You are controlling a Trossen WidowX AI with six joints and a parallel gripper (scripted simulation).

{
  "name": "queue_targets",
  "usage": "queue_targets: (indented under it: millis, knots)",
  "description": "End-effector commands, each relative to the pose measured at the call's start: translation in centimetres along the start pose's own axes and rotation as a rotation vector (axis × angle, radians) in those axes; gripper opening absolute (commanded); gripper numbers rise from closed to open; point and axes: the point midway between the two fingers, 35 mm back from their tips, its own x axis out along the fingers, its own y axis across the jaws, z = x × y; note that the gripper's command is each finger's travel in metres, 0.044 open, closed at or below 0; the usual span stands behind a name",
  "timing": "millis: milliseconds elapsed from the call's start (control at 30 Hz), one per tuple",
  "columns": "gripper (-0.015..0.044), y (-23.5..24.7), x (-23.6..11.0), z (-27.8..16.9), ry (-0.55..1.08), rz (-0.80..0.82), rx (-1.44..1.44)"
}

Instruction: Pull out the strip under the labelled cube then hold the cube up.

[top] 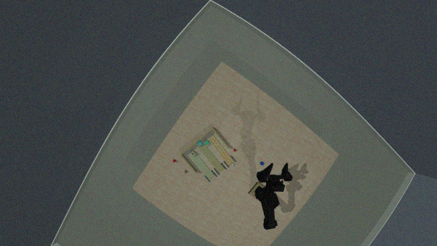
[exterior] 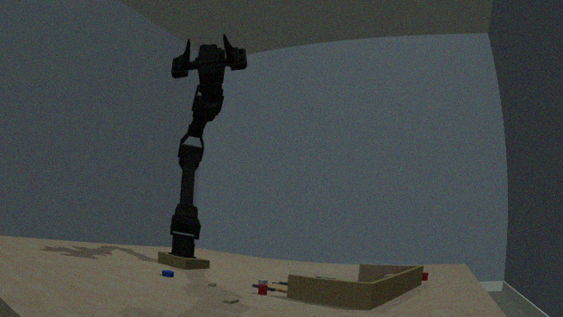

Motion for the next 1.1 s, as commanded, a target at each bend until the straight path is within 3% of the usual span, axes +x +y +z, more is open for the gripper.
queue_targets:
  millis: [0, 300, 733, 1067]
  knots:
    - [0.04, 2.9, -1.4, -4.1, 0.135, 0.121, -0.035]
    - [0.04, 10.3, -9.3, -15.0, 0.507, 0.493, -0.106]
    - [0.04, 14.2, -27.7, -25.9, 0.999, 1.047, -0.258]
    - [0.04, 14.2, -28.7, -26.3, 1.023, 1.074, -0.268]
